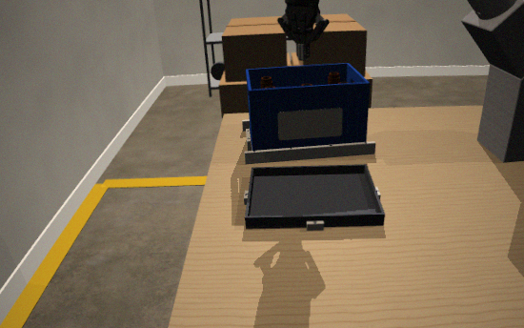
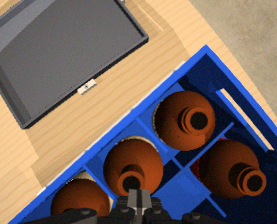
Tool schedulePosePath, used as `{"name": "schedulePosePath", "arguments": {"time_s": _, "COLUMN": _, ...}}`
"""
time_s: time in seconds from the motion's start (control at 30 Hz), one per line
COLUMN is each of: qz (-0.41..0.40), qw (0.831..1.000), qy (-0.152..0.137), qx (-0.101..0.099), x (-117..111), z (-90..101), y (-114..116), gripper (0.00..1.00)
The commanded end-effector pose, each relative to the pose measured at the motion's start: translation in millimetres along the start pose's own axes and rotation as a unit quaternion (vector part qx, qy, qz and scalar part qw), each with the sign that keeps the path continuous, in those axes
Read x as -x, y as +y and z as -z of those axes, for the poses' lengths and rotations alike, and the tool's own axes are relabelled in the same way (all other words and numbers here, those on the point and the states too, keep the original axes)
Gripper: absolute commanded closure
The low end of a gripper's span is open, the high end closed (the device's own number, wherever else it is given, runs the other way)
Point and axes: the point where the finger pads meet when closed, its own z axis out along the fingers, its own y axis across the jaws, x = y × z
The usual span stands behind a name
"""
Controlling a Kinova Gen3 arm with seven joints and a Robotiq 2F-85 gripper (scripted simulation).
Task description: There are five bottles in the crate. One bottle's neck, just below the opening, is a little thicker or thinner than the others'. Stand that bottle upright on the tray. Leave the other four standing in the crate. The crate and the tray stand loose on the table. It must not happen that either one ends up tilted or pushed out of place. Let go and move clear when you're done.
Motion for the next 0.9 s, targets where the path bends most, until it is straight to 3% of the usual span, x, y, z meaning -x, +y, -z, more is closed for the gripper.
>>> {"name": "schedulePosePath", "arguments": {"time_s": 0.0, "qz": -0.002, "qw": 1.0, "qy": 0.0, "qx": 0.0, "x": 0, "z": -1.7, "y": 12, "gripper": 1.0}}
{"name": "schedulePosePath", "arguments": {"time_s": 0.3, "qz": -0.004, "qw": 1.0, "qy": -0.001, "qx": 0.006, "x": 0, "z": -0.7, "y": 104, "gripper": 1.0}}
{"name": "schedulePosePath", "arguments": {"time_s": 0.53, "qz": -0.005, "qw": 1.0, "qy": -0.002, "qx": 0.008, "x": 2, "z": 1.0, "y": 113, "gripper": 1.0}}
{"name": "schedulePosePath", "arguments": {"time_s": 0.57, "qz": -0.005, "qw": 1.0, "qy": -0.002, "qx": 0.008, "x": 2, "z": 1.0, "y": 113, "gripper": 0.36}}
{"name": "schedulePosePath", "arguments": {"time_s": 0.87, "qz": -0.005, "qw": 1.0, "qy": -0.002, "qx": 0.008, "x": 2, "z": 1.0, "y": 113, "gripper": 0.36}}
